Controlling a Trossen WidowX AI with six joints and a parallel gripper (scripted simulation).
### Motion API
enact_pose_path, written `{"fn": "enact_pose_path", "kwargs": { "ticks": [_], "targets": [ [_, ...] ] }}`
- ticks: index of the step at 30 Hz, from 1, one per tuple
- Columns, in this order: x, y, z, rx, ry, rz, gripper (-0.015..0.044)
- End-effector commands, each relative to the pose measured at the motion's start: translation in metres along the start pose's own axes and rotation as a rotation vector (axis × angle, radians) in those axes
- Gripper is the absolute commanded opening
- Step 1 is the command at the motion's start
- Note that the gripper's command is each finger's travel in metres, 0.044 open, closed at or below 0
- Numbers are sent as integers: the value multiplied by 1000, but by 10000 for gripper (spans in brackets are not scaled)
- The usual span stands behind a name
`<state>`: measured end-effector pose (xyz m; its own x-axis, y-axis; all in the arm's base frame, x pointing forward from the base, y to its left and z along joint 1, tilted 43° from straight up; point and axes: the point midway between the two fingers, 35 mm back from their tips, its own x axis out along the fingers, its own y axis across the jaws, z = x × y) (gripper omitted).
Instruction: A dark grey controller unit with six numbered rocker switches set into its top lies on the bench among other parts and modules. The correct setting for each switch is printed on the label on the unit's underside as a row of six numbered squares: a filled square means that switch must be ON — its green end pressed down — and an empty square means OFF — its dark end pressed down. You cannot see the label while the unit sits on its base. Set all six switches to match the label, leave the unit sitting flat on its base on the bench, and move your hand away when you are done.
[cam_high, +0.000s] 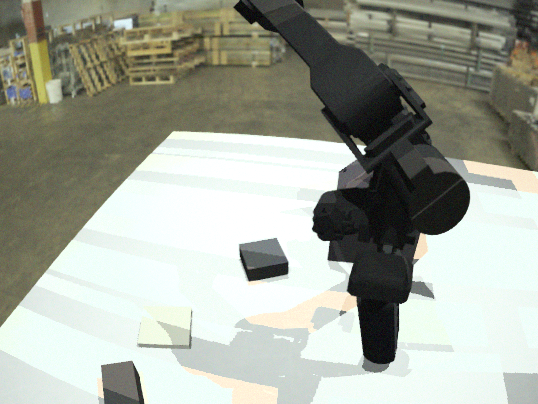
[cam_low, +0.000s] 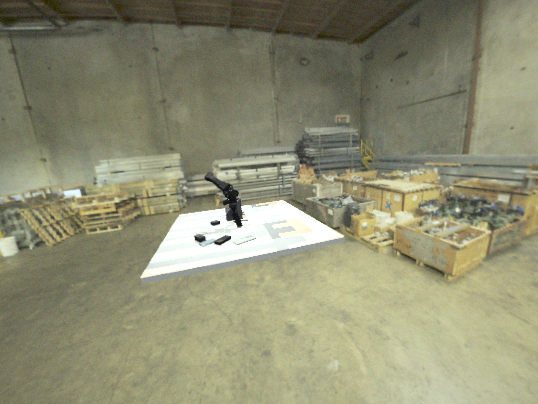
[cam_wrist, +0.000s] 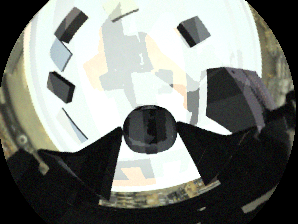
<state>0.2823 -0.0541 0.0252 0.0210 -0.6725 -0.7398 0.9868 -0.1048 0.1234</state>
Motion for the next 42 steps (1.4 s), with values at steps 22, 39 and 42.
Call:
{"fn": "enact_pose_path", "kwargs": {
  "ticks": [22,39,42],
  "targets": [
    [13,-4,22,-3,-11,-22,338],
    [18,-4,35,-3,-12,-21,338],
    [19,-4,37,-3,-12,-21,338]
  ]
}}
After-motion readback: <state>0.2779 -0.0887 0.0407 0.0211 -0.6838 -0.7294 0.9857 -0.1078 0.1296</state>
